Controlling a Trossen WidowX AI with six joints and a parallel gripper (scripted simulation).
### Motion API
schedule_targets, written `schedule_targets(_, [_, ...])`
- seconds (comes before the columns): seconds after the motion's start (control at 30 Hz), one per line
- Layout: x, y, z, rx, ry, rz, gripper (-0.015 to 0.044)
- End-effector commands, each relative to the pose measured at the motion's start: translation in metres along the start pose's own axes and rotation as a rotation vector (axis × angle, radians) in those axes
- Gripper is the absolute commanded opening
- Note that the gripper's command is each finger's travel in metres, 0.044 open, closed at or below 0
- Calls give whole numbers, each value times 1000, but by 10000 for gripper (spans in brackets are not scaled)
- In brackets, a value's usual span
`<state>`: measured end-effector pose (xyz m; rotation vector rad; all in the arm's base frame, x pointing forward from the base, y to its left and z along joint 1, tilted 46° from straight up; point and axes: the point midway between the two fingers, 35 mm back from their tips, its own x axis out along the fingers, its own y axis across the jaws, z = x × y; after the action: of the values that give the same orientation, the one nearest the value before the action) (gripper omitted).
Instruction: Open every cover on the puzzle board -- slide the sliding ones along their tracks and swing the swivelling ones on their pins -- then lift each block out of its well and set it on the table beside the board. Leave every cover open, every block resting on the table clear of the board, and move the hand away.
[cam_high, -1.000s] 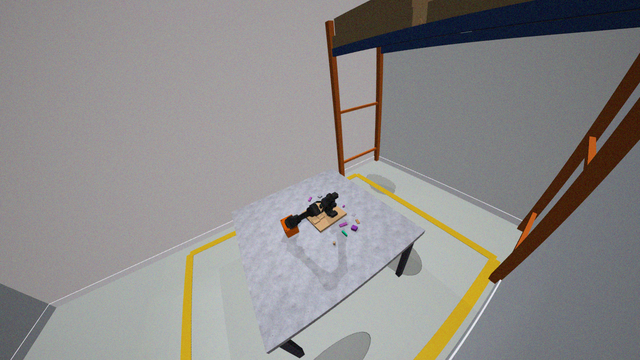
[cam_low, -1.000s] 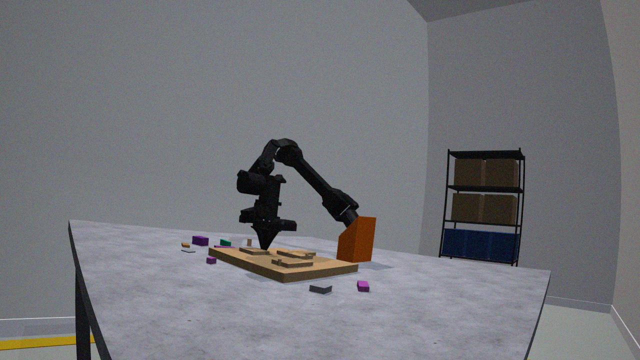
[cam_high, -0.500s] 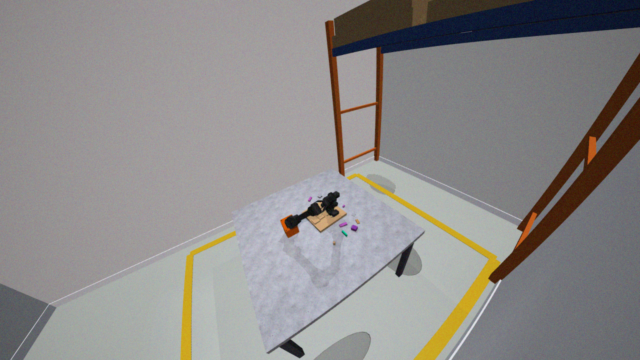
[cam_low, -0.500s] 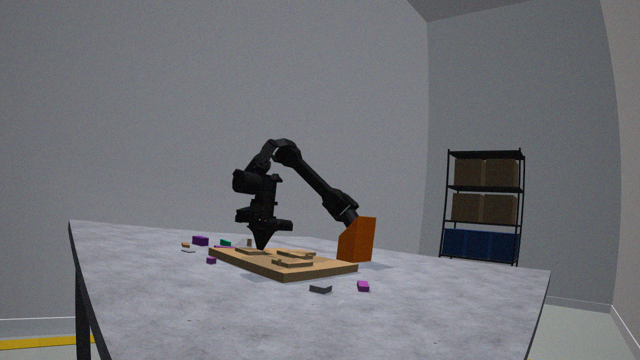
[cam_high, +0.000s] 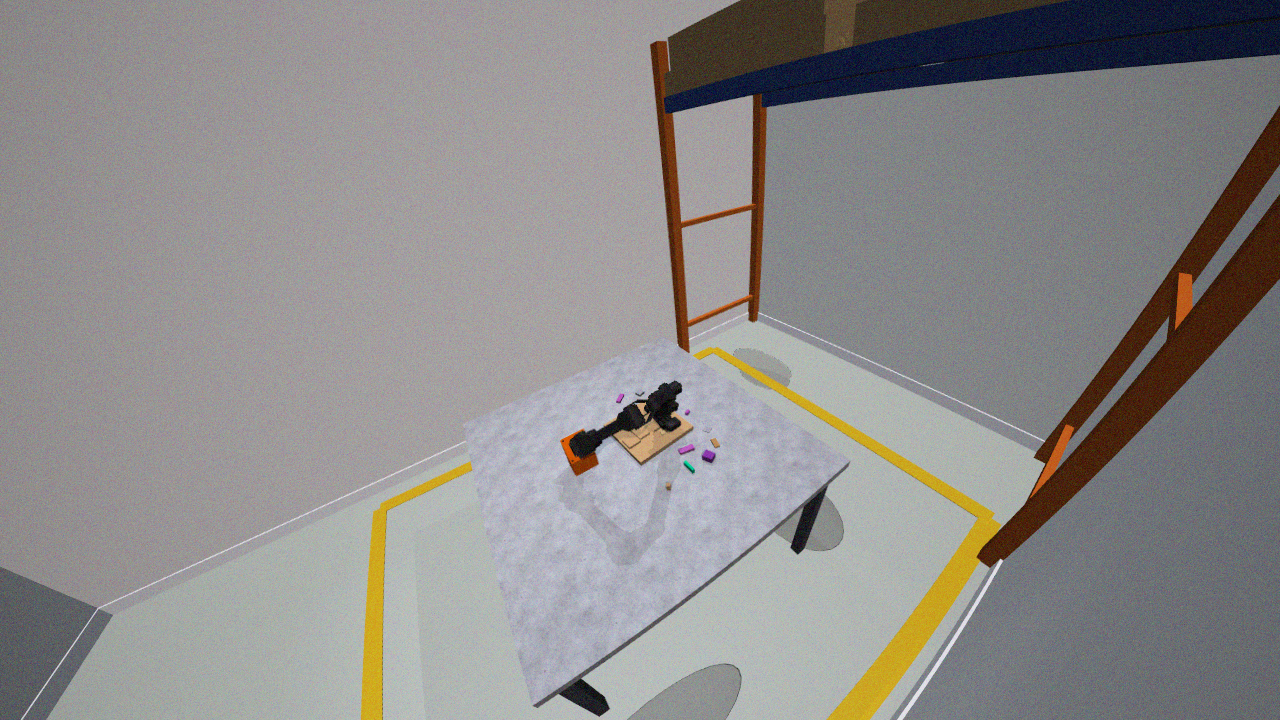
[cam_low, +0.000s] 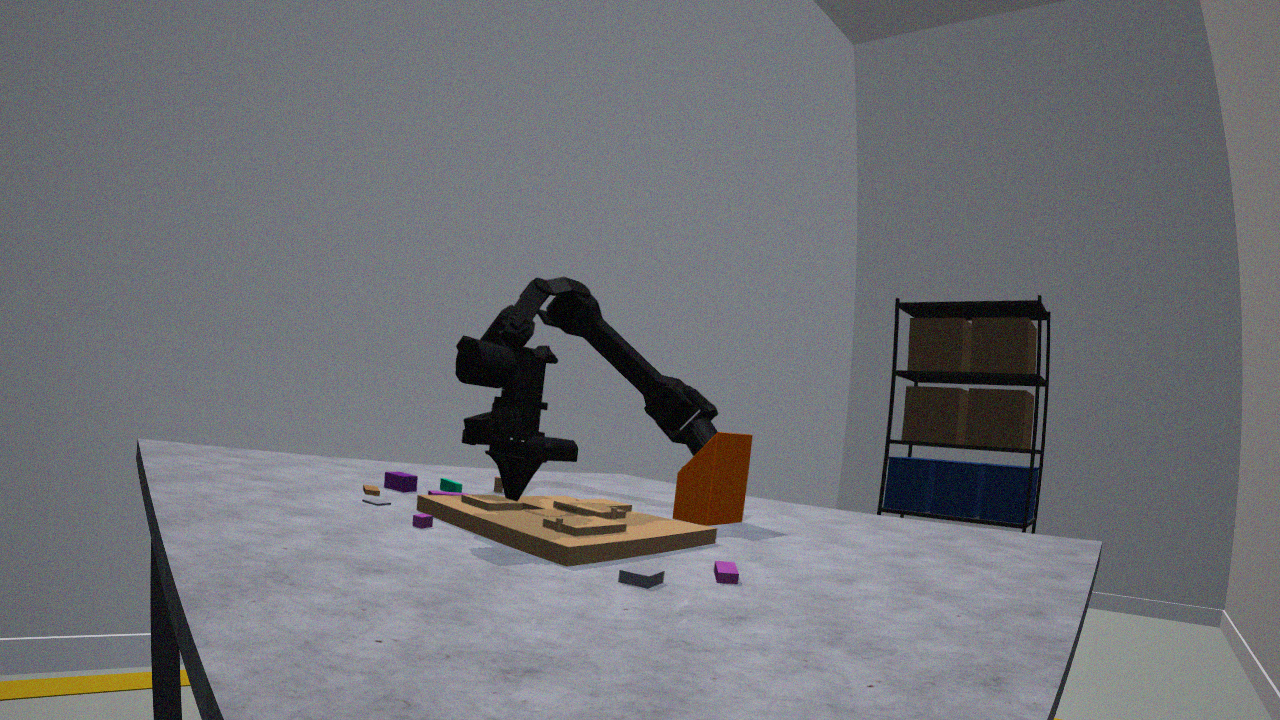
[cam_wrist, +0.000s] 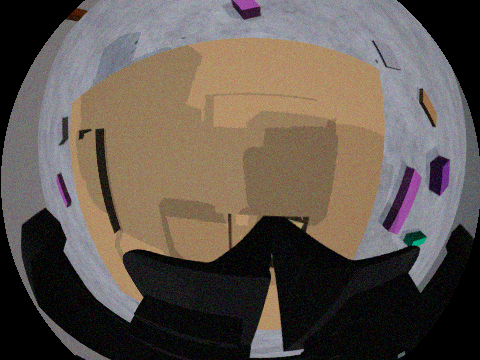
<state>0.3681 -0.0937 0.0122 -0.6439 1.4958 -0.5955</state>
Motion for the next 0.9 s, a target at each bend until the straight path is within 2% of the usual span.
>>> schedule_targets(0.0, [1, 0, 5, -6, 3, -4, 0])
schedule_targets(0.43, [2, 0, 17, -6, 2, -4, 0])
schedule_targets(0.87, [-14, 1, 20, -5, 2, -2, 0])
